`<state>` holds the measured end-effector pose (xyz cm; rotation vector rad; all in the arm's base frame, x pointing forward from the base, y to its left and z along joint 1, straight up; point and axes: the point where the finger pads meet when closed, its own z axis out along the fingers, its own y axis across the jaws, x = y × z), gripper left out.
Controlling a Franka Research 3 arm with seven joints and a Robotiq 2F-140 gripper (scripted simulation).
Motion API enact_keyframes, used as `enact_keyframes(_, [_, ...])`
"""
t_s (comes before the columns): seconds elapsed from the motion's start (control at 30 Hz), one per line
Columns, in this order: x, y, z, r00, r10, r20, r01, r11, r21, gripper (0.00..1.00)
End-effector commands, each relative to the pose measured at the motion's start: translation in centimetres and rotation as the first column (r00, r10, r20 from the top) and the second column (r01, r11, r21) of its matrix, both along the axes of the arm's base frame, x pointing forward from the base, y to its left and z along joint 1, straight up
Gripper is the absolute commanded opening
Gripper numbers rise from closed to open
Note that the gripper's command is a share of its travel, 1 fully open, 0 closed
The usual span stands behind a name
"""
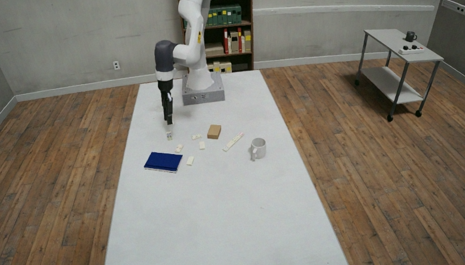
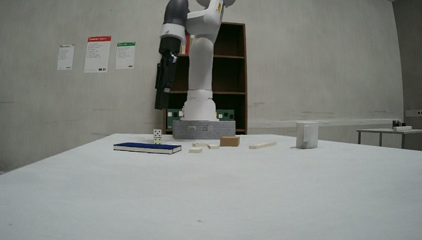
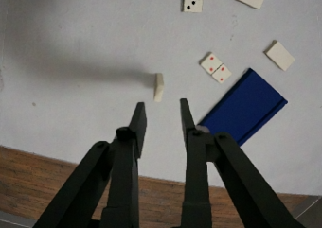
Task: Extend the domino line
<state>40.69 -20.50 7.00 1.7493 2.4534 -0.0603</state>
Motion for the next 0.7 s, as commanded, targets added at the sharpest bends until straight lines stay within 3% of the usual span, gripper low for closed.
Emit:
enact_keyframes(0.0, [-0.24,0.07,-0.04,0.998,-0.06,-0.031,0.059,0.998,-0.009,0.33])
enact_keyframes(0.67, [-0.22,0.08,-0.01,0.998,-0.049,-0.039,0.048,0.999,-0.02,0.33])
